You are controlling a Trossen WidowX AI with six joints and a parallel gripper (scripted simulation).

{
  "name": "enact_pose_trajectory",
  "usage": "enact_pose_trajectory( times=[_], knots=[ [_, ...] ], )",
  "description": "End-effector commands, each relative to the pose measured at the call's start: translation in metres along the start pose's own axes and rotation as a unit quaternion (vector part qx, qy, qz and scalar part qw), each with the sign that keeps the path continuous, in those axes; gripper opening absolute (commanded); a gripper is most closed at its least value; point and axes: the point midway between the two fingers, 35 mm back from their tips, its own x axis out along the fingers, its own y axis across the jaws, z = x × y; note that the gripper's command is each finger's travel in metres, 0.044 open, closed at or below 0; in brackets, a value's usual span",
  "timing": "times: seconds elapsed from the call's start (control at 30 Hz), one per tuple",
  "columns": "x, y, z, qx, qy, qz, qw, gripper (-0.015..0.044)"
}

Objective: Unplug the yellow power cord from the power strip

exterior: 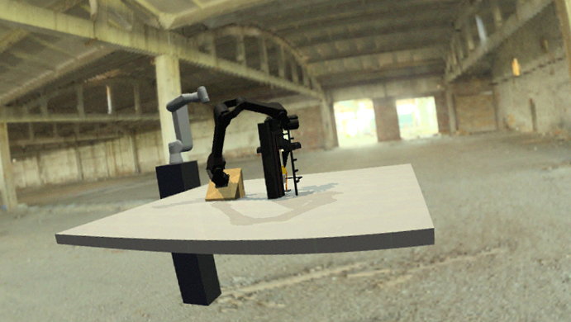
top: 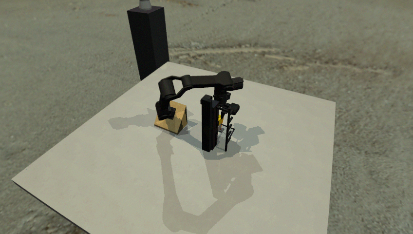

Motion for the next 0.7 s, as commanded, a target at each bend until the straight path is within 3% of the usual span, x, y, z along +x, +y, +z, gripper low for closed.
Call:
enact_pose_trajectory(
  times=[0.0,0.33,0.4,0.67],
  knots=[
    [-0.001,0.0,0.0,0.0,0.0,0.0,1.0,0.0108],
    [-0.001,0.0,0.0,0.0,0.0,0.0,1.0,0.0041],
    [-0.001,0.0,0.001,0.0,0.0,-0.001,1.0,0.0],
    [-0.001,-0.001,0.012,-0.001,-0.001,-0.001,1.0,0.0]
  ],
)
